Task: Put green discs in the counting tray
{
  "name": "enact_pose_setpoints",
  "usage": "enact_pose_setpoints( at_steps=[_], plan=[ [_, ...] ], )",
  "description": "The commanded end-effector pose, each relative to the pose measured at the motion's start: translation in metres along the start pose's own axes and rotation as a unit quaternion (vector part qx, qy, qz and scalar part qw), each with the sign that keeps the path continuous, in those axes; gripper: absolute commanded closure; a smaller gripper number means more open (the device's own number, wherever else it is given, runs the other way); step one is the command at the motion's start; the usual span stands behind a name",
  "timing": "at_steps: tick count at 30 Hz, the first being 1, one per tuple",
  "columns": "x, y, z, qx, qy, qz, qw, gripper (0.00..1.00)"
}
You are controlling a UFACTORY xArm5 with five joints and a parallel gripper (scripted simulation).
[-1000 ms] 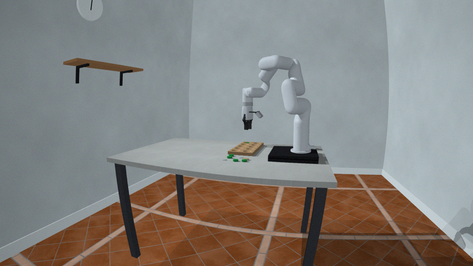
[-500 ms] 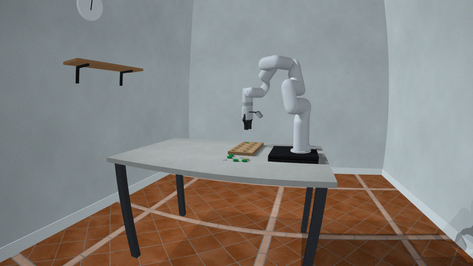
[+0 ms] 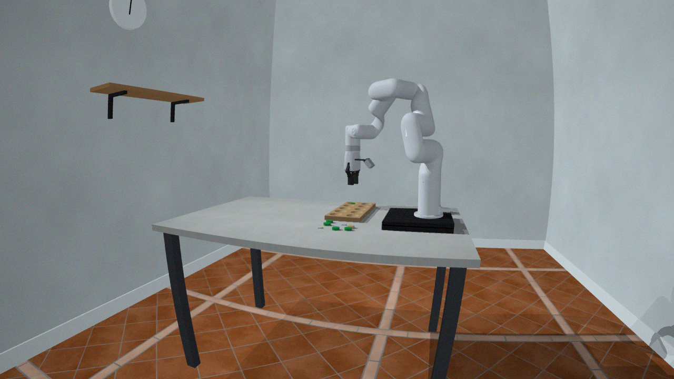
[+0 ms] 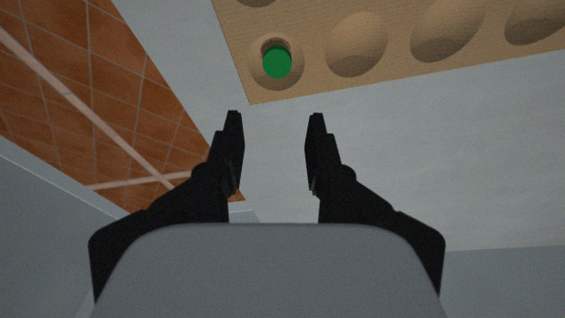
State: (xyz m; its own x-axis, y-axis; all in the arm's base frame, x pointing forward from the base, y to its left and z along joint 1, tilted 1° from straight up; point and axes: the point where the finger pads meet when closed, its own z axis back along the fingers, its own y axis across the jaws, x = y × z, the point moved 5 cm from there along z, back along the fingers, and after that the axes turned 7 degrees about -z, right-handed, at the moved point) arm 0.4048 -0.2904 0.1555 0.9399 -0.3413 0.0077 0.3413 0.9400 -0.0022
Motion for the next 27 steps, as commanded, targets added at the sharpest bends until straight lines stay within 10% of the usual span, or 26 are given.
enact_pose_setpoints(
  at_steps=[1,27],
  plan=[
    [0.003,0.029,0.002,0.000,-0.002,0.013,1.000,0.53],
    [-0.025,0.202,0.002,0.002,-0.005,0.097,0.995,0.53]
  ],
)
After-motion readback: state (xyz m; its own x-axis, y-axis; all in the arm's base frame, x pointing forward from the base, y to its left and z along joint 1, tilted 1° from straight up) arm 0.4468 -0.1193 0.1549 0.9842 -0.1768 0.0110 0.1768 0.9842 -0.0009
